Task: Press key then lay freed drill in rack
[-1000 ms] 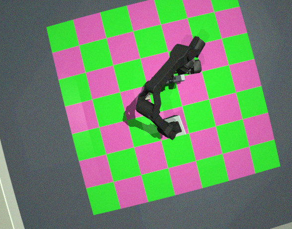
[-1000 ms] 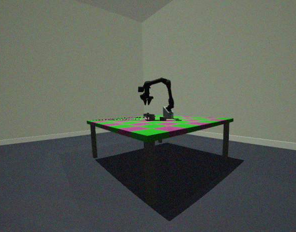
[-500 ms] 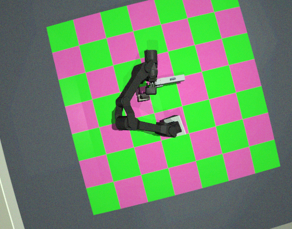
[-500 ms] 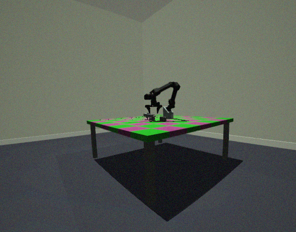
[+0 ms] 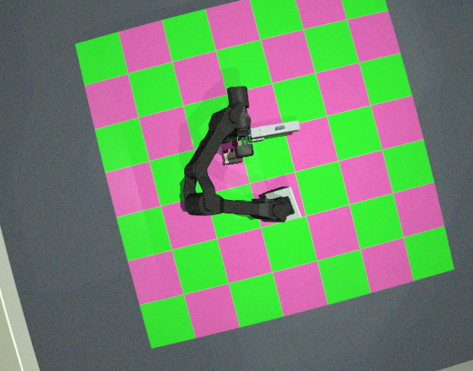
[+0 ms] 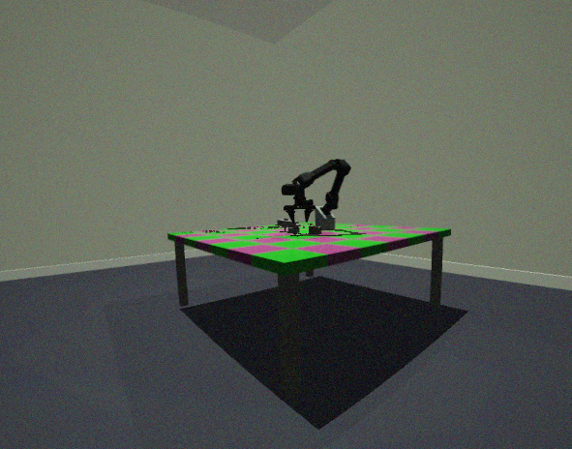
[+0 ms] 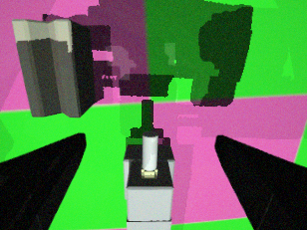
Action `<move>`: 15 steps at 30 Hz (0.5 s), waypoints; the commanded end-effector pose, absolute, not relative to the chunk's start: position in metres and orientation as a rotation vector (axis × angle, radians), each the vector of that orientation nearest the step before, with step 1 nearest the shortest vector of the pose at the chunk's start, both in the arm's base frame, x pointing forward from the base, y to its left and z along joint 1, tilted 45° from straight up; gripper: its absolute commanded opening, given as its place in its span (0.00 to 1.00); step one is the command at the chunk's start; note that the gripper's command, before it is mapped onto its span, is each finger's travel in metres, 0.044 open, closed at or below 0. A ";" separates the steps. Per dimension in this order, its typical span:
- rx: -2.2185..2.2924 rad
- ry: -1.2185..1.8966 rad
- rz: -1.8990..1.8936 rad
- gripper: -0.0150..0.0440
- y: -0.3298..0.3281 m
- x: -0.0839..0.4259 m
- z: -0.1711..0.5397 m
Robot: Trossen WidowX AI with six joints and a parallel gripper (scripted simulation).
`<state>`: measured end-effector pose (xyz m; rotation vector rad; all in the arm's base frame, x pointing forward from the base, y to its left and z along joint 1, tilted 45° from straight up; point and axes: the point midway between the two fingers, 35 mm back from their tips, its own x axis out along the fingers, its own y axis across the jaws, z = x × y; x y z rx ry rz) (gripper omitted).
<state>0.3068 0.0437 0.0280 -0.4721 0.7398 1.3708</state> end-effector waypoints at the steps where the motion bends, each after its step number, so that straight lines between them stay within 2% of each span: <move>1: -0.474 0.733 1.373 1.00 0.045 0.307 0.027; 15: -0.474 0.733 1.373 1.00 0.056 0.307 0.007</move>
